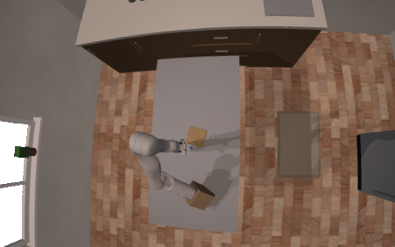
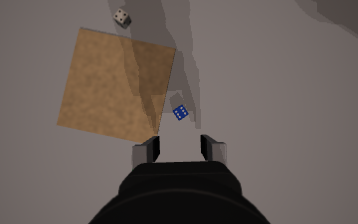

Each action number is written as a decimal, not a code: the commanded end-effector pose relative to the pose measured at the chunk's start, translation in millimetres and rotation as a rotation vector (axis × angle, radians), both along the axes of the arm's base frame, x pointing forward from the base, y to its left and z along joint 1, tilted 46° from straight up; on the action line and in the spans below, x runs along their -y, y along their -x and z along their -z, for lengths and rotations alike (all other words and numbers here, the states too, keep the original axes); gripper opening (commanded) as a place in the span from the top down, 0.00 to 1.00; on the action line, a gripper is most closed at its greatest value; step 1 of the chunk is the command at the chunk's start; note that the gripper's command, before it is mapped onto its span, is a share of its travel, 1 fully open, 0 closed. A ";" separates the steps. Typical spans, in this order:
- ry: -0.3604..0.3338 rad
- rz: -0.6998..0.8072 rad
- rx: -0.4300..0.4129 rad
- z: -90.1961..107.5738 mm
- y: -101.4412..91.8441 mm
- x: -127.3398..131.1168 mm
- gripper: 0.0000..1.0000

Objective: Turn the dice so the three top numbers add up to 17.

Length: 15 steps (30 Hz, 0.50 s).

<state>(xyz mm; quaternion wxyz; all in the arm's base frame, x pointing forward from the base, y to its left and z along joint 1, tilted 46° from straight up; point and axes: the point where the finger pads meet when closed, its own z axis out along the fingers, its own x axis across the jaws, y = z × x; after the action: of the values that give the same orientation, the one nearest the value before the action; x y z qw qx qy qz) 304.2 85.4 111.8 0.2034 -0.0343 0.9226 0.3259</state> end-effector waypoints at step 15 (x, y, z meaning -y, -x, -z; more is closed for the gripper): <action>-0.020 0.001 0.028 -15.8 -8.1 -13.2 0.00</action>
<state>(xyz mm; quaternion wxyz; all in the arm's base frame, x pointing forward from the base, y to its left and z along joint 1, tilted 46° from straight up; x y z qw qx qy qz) 310.0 95.0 122.6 0.2129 -0.0339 0.9175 0.3343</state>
